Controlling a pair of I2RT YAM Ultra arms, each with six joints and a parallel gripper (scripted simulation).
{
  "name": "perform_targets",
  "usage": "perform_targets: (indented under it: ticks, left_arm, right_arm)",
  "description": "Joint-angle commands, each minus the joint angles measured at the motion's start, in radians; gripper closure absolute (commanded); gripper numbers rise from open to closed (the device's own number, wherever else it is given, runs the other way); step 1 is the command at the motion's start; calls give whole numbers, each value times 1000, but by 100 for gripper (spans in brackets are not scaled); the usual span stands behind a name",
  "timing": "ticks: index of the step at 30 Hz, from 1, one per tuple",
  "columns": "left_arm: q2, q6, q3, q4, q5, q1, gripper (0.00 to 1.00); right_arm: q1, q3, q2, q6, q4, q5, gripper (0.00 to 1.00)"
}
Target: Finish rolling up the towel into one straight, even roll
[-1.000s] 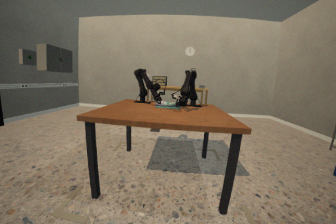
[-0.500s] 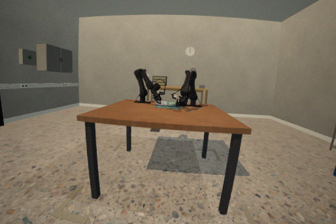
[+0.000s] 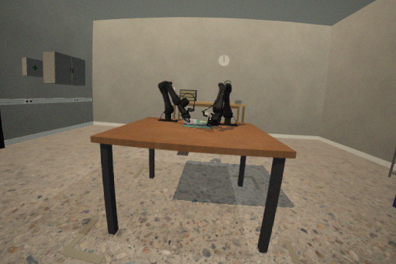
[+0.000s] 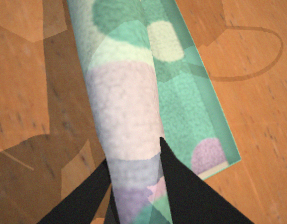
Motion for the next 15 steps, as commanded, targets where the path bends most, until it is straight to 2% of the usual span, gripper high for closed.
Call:
perform_targets:
  ticks: [1, 9, 11, 14, 15]
  left_arm:
    - [7, 11, 16, -3, 7, 12, 56]
    - [-14, 11, 25, -33, 7, 12, 26]
    - [-14, 11, 25, -33, 7, 12, 26]
    - [-17, 11, 27, -39, 7, 12, 15]
    - [-17, 12, 29, -42, 6, 14, 15]
  right_arm:
    - [10, 19, 15, 6, 13, 3, 70]
    - [10, 19, 15, 6, 13, 3, 70]
    - [10, 19, 15, 6, 13, 3, 70]
    - [10, 19, 15, 6, 13, 3, 70]
    - [9, 19, 15, 6, 12, 2, 70]
